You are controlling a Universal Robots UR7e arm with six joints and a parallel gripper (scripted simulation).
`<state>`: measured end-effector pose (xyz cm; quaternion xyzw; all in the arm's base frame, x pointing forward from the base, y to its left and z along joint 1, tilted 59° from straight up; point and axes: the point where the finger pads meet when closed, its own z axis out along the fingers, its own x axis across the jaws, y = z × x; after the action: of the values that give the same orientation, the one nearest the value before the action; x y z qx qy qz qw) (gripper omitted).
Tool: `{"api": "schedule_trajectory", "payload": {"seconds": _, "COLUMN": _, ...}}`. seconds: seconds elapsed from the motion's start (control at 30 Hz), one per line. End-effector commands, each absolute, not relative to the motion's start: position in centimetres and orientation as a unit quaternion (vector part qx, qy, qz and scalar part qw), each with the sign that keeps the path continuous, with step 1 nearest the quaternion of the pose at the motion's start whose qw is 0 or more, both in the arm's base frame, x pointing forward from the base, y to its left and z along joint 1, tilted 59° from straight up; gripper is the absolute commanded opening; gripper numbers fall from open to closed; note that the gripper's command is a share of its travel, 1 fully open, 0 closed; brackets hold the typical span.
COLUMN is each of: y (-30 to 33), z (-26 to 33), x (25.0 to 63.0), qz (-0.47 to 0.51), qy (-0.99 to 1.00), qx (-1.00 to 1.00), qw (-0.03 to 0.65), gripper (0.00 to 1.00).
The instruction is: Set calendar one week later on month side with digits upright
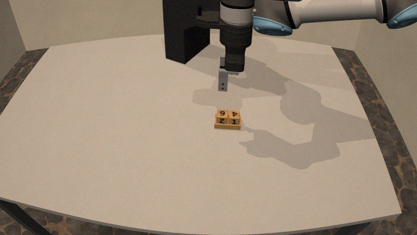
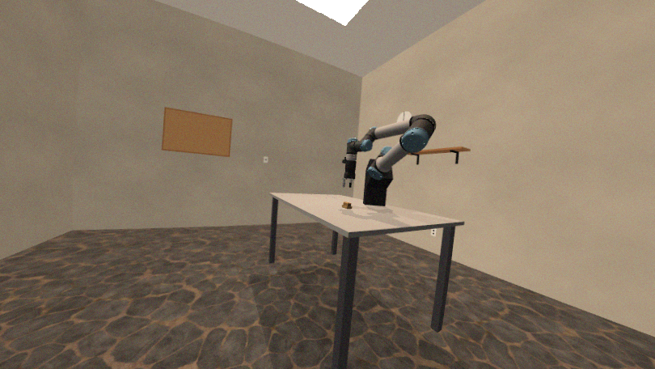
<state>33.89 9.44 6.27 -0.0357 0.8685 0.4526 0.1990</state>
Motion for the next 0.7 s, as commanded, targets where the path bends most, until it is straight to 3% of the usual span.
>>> {"api": "schedule_trajectory", "payload": {"seconds": 0.0, "y": 7.7, "z": 7.5, "x": 33.1, "qz": 0.453, "qy": 0.868, "qx": -0.038, "qw": 0.198, "gripper": 1.00}}
{"api": "schedule_trajectory", "payload": {"seconds": 0.67, "y": 6.8, "z": 8.1, "x": 32.7, "qz": 0.454, "qy": 0.868, "qx": -0.038, "qw": 0.197, "gripper": 1.00}}
